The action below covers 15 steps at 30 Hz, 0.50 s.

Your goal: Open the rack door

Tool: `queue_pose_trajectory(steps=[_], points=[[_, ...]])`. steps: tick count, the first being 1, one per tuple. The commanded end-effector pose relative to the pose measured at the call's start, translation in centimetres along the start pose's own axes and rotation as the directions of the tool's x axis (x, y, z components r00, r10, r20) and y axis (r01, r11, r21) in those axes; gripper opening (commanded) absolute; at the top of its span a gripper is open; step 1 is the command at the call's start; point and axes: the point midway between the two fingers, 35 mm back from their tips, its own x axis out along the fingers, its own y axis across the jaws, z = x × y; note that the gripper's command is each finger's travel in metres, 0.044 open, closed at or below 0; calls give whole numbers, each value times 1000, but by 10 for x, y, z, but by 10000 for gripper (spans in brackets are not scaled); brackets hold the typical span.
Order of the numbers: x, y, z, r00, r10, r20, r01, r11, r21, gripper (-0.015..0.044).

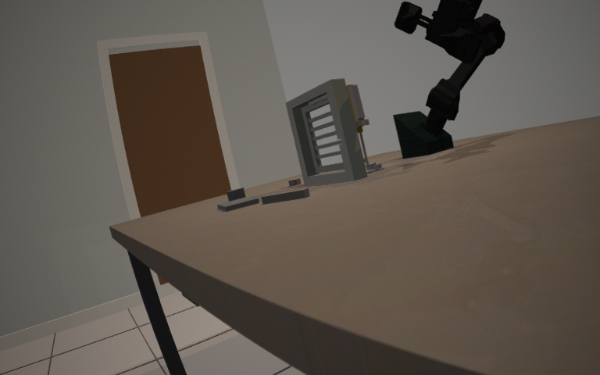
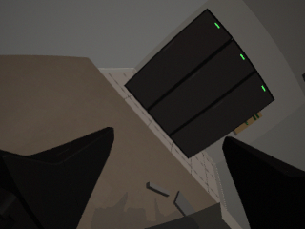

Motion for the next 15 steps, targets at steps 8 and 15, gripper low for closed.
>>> queue_pose_trajectory(steps=[8, 15], points=[[16, -14, -19, 990, -16, -141, 10, 999, -39, 298], [31, -34, -47, 943, -21, -331, 2, 998, -58, 298]])
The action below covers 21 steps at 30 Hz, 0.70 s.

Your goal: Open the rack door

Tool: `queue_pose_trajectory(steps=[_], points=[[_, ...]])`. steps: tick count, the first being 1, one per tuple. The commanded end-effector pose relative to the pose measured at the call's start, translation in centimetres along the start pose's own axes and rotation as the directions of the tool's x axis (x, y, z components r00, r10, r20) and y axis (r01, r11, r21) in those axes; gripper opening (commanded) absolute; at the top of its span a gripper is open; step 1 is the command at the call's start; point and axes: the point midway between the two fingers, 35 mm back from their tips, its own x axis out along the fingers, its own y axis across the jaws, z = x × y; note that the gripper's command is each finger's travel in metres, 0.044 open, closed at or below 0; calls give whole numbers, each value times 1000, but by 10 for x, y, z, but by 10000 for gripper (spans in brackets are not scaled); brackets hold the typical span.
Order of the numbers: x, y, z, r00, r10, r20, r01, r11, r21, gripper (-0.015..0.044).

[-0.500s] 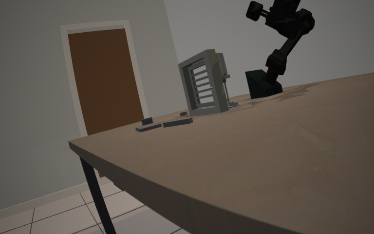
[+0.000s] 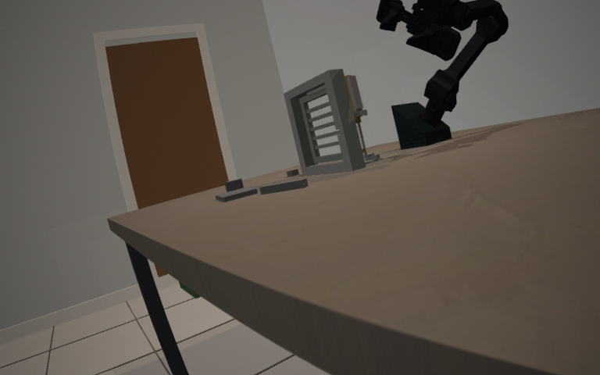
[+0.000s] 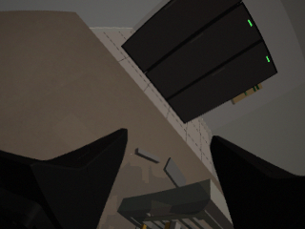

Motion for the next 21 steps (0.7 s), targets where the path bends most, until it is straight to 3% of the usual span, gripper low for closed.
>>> queue_pose_trajectory(steps=[1, 10, 21], points=[[12, -11, -15, 993, 8, -116, -9, 1000, -7, 298], [28, -34, -49, 936, 47, -350, -46, 999, 11, 298], [32, -61, -86, 806, 146, -574, -103, 989, 106, 298]])
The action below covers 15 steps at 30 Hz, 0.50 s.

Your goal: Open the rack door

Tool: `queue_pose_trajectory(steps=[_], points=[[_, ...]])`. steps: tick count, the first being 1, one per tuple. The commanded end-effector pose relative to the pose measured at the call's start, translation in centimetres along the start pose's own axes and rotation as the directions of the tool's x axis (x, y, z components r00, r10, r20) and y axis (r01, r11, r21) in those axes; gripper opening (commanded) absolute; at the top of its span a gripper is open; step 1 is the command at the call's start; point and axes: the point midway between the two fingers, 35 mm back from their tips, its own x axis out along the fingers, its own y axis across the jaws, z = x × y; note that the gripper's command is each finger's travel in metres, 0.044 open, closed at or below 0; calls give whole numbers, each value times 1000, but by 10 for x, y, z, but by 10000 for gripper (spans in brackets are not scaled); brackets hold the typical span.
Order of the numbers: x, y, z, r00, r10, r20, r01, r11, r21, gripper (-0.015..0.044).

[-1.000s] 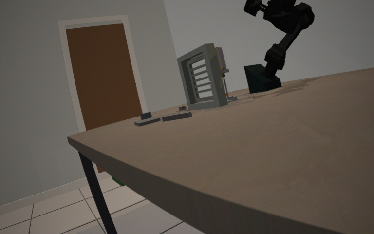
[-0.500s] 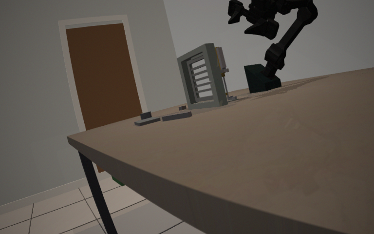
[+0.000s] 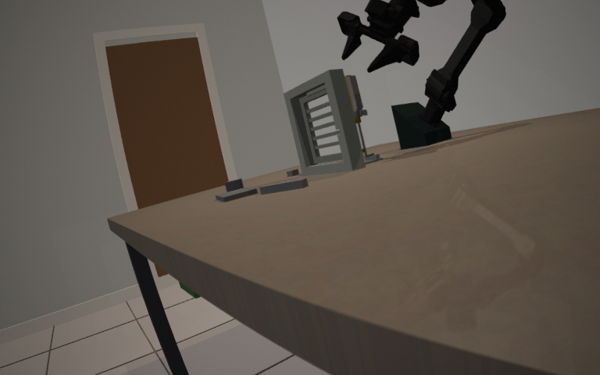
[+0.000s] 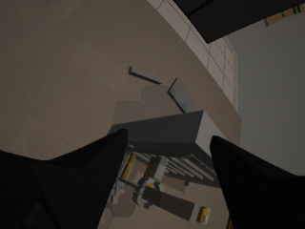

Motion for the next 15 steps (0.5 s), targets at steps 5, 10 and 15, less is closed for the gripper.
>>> queue_pose_trajectory(steps=[5, 10, 15], points=[[8, -20, -23, 981, 102, -167, -91, 993, 76, 298], [9, -31, -35, 953, 179, -243, -146, 978, 145, 298], [8, -41, -46, 919, 263, -295, -200, 953, 228, 298]])
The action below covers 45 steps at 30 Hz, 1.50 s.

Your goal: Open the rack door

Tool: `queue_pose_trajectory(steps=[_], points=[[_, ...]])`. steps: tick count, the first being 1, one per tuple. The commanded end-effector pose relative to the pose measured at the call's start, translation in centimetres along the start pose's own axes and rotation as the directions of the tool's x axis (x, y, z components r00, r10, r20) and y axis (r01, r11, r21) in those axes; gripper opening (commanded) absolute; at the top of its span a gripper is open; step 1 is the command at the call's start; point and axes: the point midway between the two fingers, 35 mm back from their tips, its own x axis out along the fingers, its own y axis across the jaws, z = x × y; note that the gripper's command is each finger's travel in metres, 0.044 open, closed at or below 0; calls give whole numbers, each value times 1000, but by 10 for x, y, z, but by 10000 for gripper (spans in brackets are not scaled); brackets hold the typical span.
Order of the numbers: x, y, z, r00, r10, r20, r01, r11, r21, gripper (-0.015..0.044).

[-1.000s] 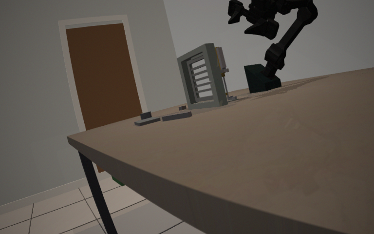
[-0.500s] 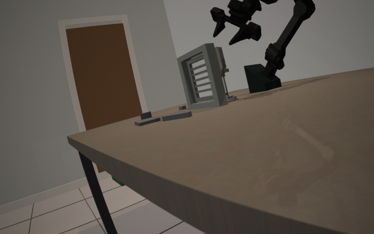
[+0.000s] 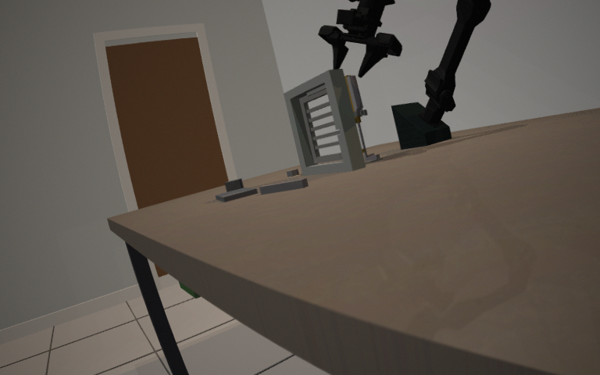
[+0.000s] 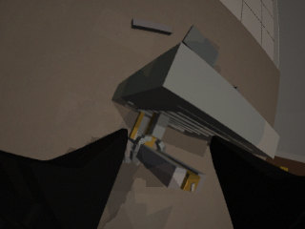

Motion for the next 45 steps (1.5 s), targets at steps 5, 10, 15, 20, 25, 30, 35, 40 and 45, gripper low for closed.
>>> queue_pose_trajectory(steps=[5, 10, 15, 20, 25, 30, 35, 40, 45], points=[[-3, -18, -14, 985, 145, -90, -133, 984, 122, 298], [-8, -28, -21, 965, 238, -111, -212, 955, 208, 298], [-15, -38, -26, 937, 332, -107, -288, 910, 298, 298], [-20, -45, -29, 914, 395, -89, -340, 868, 361, 298], [-19, -45, -29, 914, 396, -92, -339, 868, 363, 298], [-12, -42, -30, 907, 404, -117, -336, 863, 377, 298], [-5, -39, -31, 901, 411, -142, -331, 860, 390, 298], [2, -35, -32, 893, 417, -168, -324, 856, 402, 298], [9, -32, -34, 885, 423, -194, -317, 853, 415, 298]])
